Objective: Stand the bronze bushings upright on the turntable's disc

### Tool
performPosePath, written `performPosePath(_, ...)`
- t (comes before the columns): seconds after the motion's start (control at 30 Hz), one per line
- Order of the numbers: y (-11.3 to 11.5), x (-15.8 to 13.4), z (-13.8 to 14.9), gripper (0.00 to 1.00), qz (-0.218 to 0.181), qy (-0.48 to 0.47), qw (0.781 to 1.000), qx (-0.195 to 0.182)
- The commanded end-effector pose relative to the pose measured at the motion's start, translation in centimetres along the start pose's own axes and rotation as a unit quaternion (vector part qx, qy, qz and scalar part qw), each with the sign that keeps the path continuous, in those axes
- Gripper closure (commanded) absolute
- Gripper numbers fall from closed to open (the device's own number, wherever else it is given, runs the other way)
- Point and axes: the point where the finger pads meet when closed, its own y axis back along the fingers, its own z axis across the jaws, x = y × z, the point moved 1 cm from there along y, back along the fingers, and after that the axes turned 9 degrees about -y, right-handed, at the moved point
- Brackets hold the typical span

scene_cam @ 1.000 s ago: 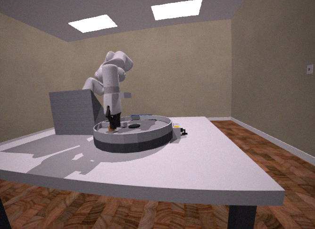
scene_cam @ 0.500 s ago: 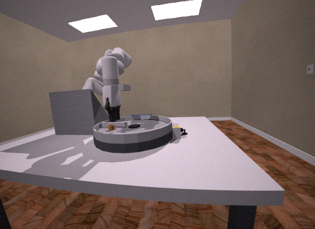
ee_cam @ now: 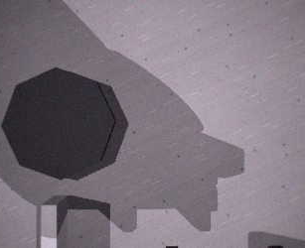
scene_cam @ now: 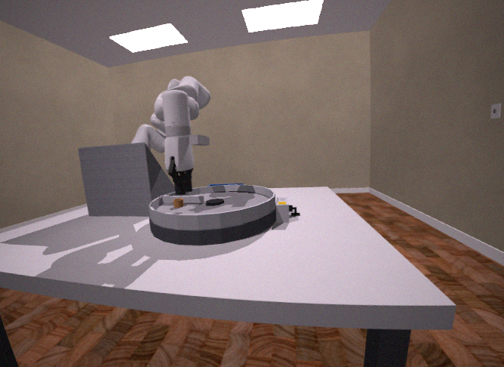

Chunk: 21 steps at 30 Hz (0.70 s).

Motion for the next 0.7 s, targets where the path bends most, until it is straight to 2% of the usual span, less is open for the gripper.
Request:
performPosePath(0.0,0.2,-0.1,-0.8,0.59,0.002,0.007,1.0,-0.001)
performPosePath(0.17,0.2,-0.8,-3.3,0.59,0.002,0.026,1.0,-0.001)
performPosePath(0.23,0.2,-0.8,-3.3,0.59,0.002,0.026,1.0,-0.001)
performPosePath(0.3,0.2,-1.3,-4.8,0.59,0.002,0.038,0.999,-0.001)
performPosePath(0.43,0.2,-2.5,-8.6,0.59,0.002,0.069,0.998,-0.001)
performPosePath(0.67,0.3,-5.0,-17.3,0.59,0.003,0.133,0.991,-0.001)
